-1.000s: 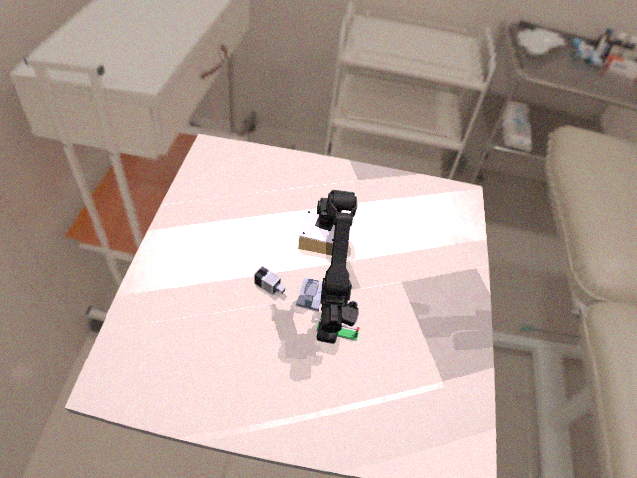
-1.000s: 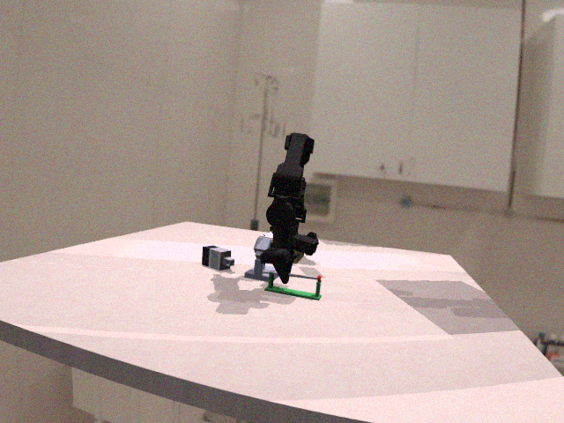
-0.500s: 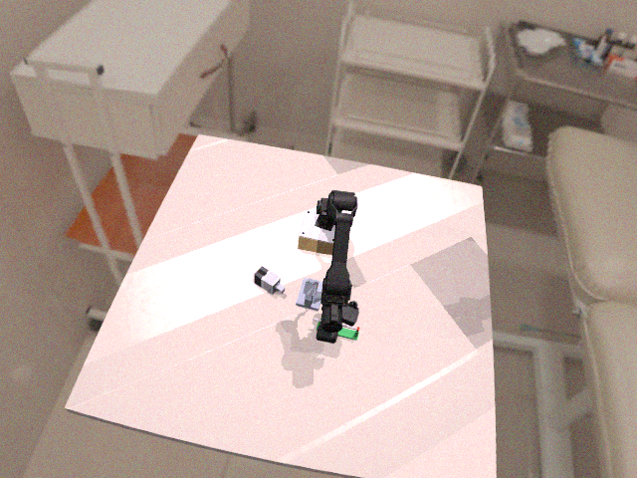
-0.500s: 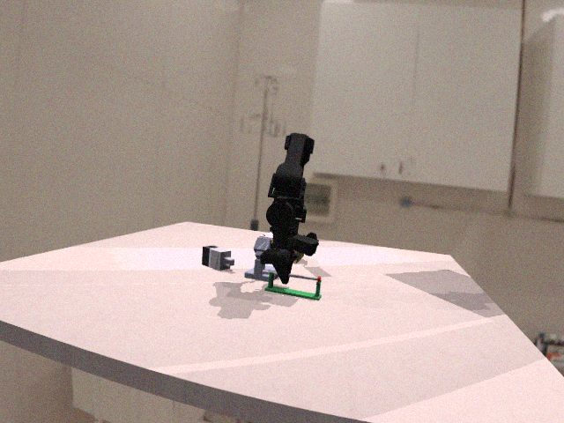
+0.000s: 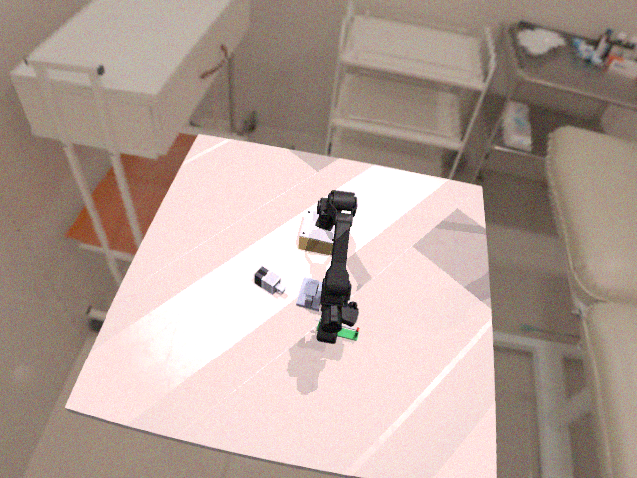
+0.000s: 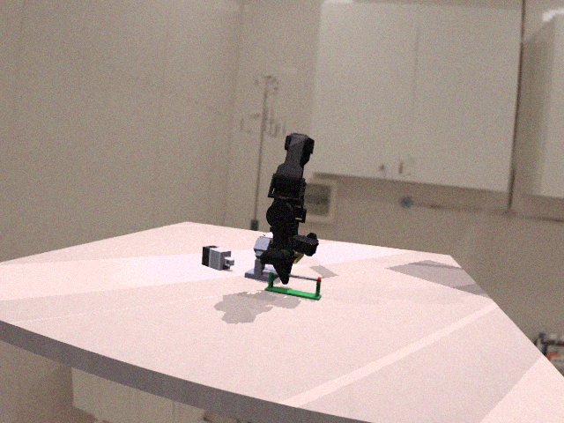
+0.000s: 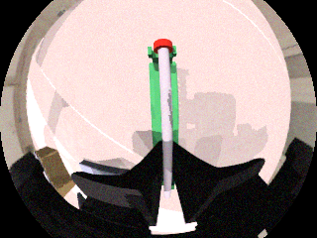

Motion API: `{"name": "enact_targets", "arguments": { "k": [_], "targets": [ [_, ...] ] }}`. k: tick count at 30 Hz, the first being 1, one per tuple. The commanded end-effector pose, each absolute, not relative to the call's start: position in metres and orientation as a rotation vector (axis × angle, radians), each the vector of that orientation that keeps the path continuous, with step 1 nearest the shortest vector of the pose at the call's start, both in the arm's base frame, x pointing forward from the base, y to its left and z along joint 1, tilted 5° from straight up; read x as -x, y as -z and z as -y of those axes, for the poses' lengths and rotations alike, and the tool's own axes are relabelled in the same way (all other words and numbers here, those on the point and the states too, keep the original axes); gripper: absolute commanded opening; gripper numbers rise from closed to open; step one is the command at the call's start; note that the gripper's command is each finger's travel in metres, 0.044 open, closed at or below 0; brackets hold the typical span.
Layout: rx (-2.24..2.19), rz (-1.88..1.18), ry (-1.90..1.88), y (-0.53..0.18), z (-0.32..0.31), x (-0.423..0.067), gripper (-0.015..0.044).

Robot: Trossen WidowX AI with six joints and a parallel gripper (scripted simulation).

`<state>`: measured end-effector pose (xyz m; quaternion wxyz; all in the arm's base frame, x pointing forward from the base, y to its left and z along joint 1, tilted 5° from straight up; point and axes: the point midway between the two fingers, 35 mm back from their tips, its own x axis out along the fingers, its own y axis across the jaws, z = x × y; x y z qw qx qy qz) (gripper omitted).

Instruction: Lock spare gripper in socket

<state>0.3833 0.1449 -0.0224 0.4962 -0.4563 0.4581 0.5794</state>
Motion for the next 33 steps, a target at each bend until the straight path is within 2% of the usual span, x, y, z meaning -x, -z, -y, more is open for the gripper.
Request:
{"name": "enact_targets", "arguments": {
  "k": [1,28,33],
  "targets": [
    [1.105,-1.115,-1.410,0.0268,-0.1447,-0.3824,0.0000],
    [1.105,-1.111,-1.404,0.0231,-0.1449,-0.3833,0.0000],
    [1.105,-1.111,-1.404,0.0231,-0.1449,-0.3833,0.0131]
  ]
}}
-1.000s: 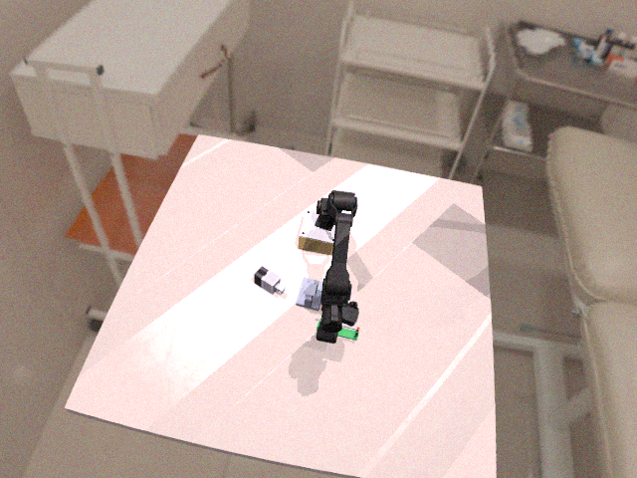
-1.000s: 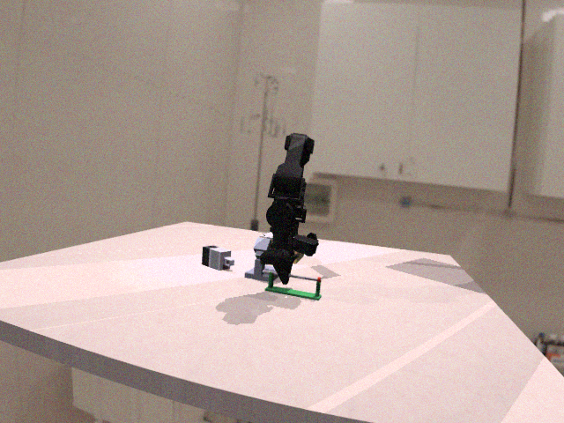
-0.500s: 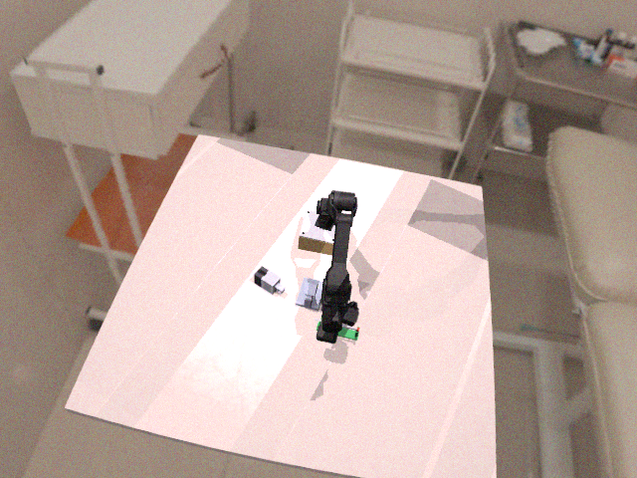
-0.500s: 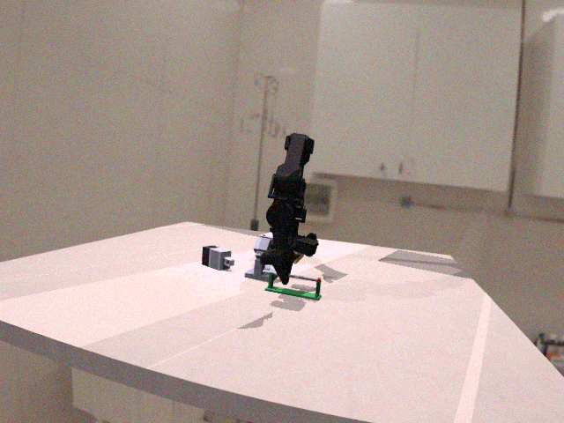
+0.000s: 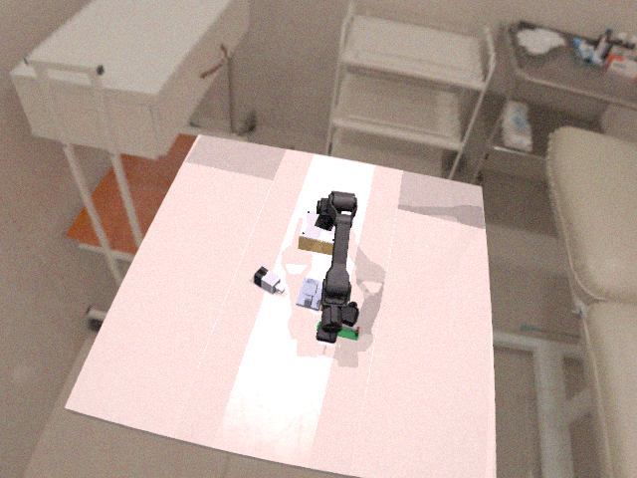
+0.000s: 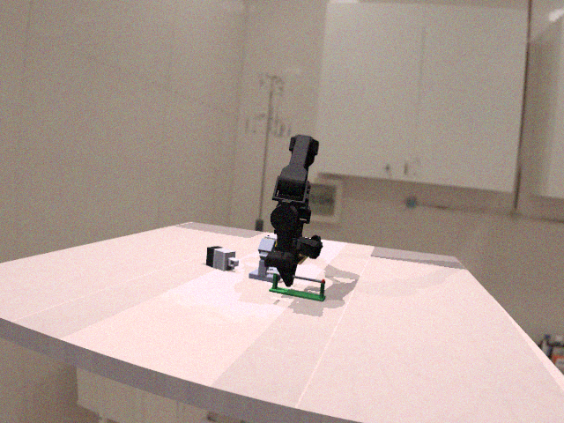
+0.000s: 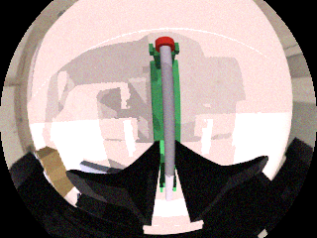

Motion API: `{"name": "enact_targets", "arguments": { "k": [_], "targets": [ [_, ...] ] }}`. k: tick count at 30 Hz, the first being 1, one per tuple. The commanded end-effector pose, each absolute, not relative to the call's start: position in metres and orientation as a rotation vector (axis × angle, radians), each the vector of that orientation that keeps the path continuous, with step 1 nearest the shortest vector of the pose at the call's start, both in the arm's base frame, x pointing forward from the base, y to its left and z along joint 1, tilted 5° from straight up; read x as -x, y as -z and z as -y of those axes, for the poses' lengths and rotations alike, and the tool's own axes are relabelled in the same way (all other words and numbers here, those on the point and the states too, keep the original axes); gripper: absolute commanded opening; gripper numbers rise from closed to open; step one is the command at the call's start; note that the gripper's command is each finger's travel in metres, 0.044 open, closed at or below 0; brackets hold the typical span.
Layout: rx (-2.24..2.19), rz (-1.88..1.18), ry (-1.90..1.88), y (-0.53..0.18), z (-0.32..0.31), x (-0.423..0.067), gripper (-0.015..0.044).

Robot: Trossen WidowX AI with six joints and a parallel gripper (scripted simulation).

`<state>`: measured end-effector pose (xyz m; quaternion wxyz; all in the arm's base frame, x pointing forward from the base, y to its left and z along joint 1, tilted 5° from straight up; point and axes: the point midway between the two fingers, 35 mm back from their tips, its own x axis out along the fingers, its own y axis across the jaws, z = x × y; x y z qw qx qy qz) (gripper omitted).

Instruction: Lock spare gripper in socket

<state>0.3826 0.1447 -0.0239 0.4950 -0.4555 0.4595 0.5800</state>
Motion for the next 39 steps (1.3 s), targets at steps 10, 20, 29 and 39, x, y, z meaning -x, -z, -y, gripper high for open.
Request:
{"name": "enact_targets", "arguments": {
  "k": [10,20,29,39],
  "targets": [
    [1.105,-1.111,-1.404,0.013,-0.144,-0.383,0.0394],
    [1.094,-1.136,-1.417,0.000,-0.142,-0.380,0.0440],
    [1.086,-1.154,-1.425,-0.013,-0.141,-0.378,0.0440],
    [1.077,-1.172,-1.433,-0.028,-0.139,-0.376,0.0440]
  ]
}}
